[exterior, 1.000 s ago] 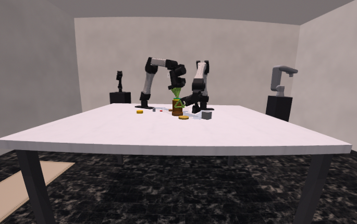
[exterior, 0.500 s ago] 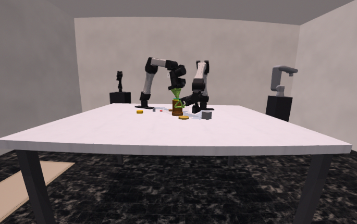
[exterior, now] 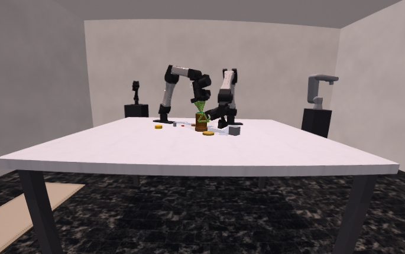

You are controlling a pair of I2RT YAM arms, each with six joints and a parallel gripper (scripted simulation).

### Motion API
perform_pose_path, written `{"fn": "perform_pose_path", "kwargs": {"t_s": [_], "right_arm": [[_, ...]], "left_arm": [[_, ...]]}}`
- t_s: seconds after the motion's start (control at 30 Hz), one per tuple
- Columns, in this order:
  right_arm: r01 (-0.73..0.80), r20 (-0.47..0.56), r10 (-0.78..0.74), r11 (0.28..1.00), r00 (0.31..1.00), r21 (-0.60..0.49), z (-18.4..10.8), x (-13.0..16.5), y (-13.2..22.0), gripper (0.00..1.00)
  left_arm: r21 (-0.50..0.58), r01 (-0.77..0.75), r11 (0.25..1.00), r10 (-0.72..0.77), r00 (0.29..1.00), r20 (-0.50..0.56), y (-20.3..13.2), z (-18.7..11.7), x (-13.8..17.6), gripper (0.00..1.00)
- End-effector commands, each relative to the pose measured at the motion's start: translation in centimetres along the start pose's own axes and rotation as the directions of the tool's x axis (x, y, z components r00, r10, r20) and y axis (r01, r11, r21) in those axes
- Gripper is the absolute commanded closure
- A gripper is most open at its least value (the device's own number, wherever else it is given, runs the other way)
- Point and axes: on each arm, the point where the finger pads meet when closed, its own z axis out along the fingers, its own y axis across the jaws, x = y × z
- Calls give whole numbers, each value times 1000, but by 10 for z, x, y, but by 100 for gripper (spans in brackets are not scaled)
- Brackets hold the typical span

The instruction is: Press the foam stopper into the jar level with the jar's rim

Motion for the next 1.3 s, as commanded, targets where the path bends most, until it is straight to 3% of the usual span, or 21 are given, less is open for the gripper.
{"fn": "perform_pose_path", "kwargs": {"t_s": [0.0, 0.1, 0.57, 0.6, 1.27], "right_arm": [[1, 1, -1, 999, 1000, -42, 8, 1, 11, 100], [-4, 0, 4, 999, 1000, -53, 20, 4, 11, 100], [1, 4, -1, 999, 1000, -50, 14, 1, 14, 100], [-5, 3, 5, 997, 1000, -83, 24, 3, 20, 100], [-5, 5, 5, 998, 1000, -63, 30, 3, 17, 100]], "left_arm": [[-4, -52, 999, 52, 999, 8, -2, 6, -3, 36], [-4, -52, 999, 52, 999, 8, -2, 6, -3, 36], [-4, -52, 999, 52, 999, 8, -2, 6, -3, 36], [-4, -52, 999, 52, 999, 8, -2, 6, -3, 36], [-4, -52, 999, 52, 999, 8, -2, 6, -3, 36]]}}
